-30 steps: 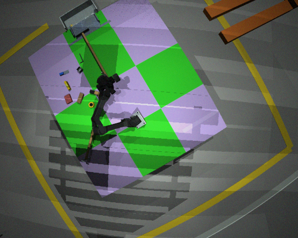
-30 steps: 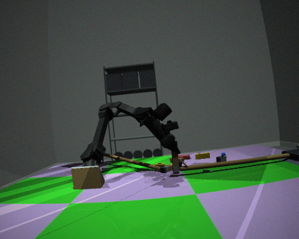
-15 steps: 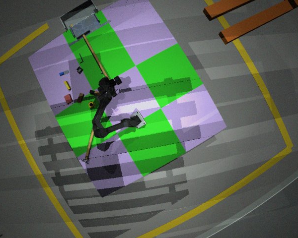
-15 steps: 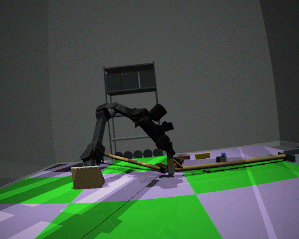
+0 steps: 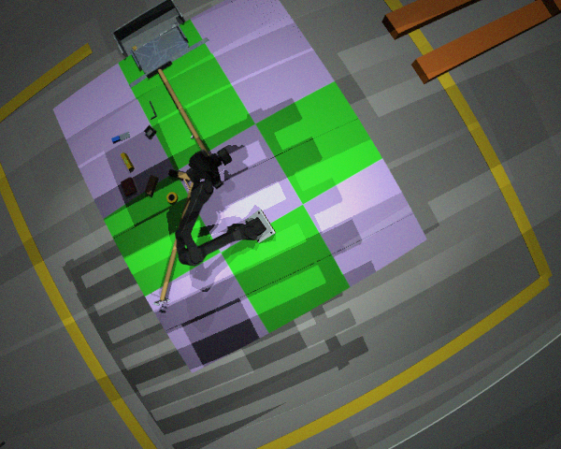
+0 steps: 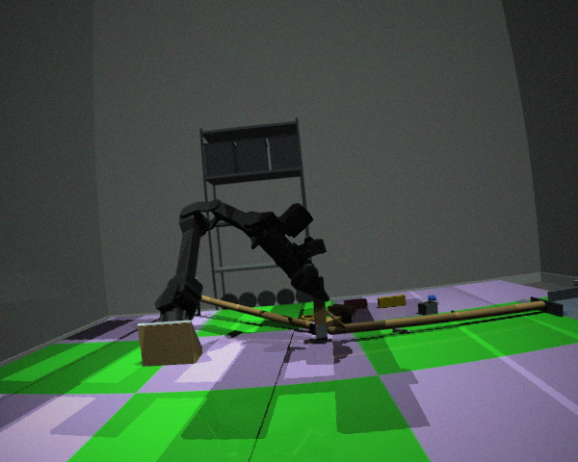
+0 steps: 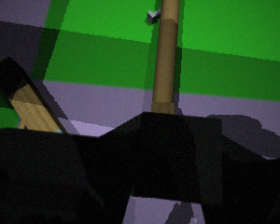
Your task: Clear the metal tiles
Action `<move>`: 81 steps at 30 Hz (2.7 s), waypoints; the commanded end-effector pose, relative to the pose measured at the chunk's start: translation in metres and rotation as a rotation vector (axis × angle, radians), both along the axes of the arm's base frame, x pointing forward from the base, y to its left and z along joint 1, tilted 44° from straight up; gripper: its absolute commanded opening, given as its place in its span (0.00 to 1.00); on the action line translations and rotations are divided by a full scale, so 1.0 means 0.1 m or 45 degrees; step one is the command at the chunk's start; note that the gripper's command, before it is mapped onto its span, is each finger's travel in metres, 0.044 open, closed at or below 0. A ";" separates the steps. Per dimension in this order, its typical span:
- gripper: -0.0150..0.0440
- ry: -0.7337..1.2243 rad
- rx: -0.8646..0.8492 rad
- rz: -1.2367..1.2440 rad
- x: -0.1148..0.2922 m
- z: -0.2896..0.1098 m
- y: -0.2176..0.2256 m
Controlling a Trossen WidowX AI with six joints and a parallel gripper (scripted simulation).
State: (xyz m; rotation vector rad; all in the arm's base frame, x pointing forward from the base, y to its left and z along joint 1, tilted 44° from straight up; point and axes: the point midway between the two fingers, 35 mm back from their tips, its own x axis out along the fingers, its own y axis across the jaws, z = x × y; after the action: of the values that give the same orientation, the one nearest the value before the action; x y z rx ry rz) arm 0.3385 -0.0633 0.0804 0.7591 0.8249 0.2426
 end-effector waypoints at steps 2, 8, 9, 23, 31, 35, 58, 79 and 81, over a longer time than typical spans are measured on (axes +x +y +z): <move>0.25 -0.021 -0.008 -0.004 -0.07 0.03 0.00; 0.25 -0.021 -0.007 -0.005 -0.16 0.01 0.03; 0.25 -0.022 -0.007 -0.006 -0.17 0.01 0.03; 0.25 -0.018 -0.008 -0.008 -0.26 -0.07 0.00; 0.25 -0.014 -0.009 -0.010 -0.29 -0.14 -0.07; 0.25 -0.012 -0.009 -0.010 -0.30 -0.18 -0.10; 0.25 -0.005 -0.007 -0.017 -0.38 -0.37 -0.26; 0.25 -0.005 -0.009 -0.023 -0.11 -0.40 -0.34; 0.25 -0.005 -0.009 -0.023 -0.08 -0.40 -0.34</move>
State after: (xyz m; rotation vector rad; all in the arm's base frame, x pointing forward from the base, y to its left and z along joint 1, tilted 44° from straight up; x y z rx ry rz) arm 0.3225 -0.0930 0.0389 0.7613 0.8231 0.2327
